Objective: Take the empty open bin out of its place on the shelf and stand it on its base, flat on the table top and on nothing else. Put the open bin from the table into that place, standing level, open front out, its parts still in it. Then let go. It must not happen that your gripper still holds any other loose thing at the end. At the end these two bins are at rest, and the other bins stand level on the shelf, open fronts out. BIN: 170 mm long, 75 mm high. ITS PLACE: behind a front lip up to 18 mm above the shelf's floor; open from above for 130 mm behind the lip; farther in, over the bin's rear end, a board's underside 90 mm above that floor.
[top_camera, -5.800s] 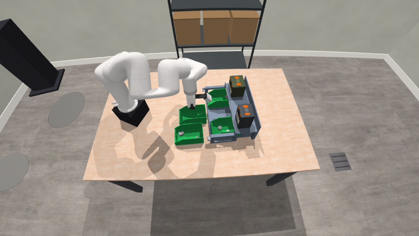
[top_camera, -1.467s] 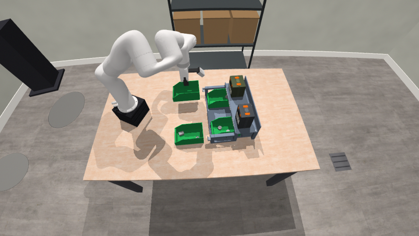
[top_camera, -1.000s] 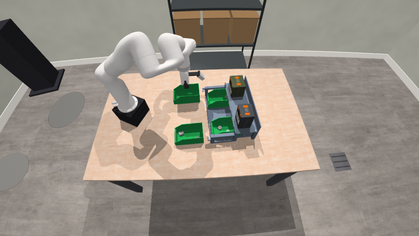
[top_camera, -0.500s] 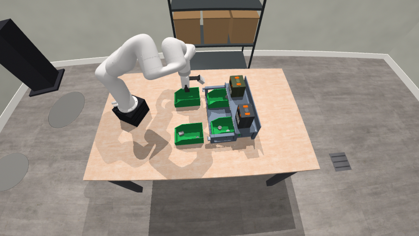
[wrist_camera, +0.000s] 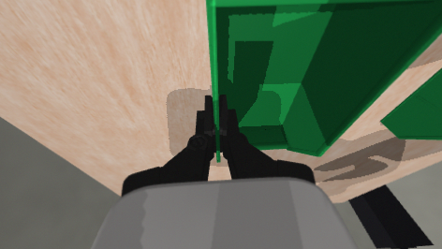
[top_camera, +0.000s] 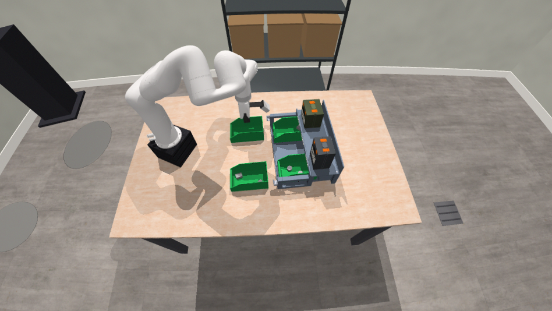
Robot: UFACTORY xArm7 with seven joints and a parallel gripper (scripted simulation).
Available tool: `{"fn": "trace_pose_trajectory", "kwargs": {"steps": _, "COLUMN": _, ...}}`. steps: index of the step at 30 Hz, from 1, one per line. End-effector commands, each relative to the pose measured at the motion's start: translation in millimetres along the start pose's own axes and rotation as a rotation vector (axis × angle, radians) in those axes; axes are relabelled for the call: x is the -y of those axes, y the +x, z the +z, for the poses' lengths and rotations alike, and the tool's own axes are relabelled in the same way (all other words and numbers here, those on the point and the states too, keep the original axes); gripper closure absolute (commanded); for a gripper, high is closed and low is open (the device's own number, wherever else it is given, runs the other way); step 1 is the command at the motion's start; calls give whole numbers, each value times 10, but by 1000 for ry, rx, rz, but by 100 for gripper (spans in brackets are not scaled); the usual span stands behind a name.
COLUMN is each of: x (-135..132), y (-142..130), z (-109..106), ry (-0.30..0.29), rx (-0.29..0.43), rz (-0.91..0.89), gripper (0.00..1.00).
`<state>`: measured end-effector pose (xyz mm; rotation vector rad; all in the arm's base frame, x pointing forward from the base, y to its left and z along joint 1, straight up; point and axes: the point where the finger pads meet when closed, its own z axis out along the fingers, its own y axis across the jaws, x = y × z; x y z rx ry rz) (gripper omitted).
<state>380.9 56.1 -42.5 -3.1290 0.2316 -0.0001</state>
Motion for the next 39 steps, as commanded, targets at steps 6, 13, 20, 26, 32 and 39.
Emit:
{"fn": "trace_pose_trajectory", "kwargs": {"steps": 6, "x": 6, "y": 10, "z": -10, "ry": 1, "rx": -3, "rz": 0, "gripper": 100}}
{"fn": "trace_pose_trajectory", "kwargs": {"steps": 13, "x": 5, "y": 10, "z": 9, "ry": 1, "rx": -3, "rz": 0, "gripper": 100}}
{"fn": "trace_pose_trajectory", "kwargs": {"steps": 20, "x": 3, "y": 11, "z": 44, "ry": 1, "rx": -3, "rz": 0, "gripper": 100}}
{"fn": "trace_pose_trajectory", "kwargs": {"steps": 26, "x": 2, "y": 12, "z": 63, "ry": 1, "rx": -3, "rz": 0, "gripper": 100}}
{"fn": "trace_pose_trajectory", "kwargs": {"steps": 32, "x": 2, "y": 12, "z": 63, "ry": 1, "rx": -3, "rz": 0, "gripper": 100}}
{"fn": "trace_pose_trajectory", "kwargs": {"steps": 39, "x": 2, "y": 12, "z": 63, "ry": 1, "rx": -3, "rz": 0, "gripper": 74}}
